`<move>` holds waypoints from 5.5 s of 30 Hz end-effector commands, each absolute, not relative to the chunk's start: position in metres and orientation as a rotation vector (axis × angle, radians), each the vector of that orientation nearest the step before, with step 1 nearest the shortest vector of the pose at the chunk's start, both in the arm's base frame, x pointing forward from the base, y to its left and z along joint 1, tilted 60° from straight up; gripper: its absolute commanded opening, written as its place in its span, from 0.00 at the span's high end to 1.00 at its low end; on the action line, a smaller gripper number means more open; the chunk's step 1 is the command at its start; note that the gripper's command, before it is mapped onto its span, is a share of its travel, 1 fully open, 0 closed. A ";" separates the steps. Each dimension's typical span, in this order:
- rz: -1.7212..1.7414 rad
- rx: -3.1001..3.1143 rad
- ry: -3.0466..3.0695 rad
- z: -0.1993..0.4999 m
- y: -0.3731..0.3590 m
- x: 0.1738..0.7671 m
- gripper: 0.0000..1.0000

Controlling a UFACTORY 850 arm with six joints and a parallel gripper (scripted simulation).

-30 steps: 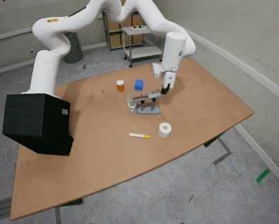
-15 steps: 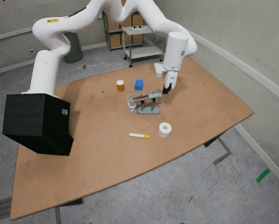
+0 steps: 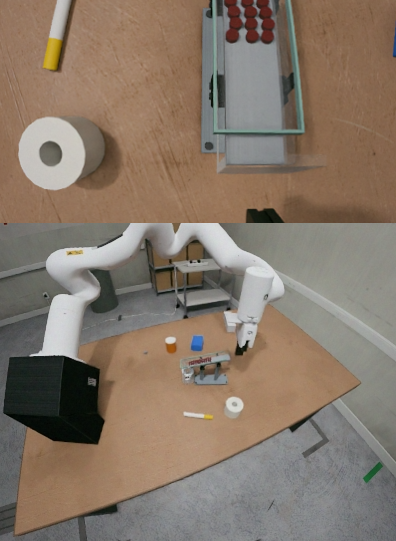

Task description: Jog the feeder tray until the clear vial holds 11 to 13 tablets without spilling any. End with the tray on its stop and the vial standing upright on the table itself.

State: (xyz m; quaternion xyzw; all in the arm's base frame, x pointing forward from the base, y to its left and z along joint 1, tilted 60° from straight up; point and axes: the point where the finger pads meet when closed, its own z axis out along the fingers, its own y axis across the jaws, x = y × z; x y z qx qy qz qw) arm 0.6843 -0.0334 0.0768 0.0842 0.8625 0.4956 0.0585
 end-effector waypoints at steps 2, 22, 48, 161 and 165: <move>1.500 0.256 2.612 0.077 -0.034 0.685 1.00; 1.500 0.256 2.612 0.075 -0.028 0.671 1.00; 1.500 0.256 2.612 0.073 -0.022 0.659 1.00; 1.500 0.256 2.612 0.073 -0.022 0.659 1.00; 1.500 0.256 2.612 0.074 -0.025 0.665 1.00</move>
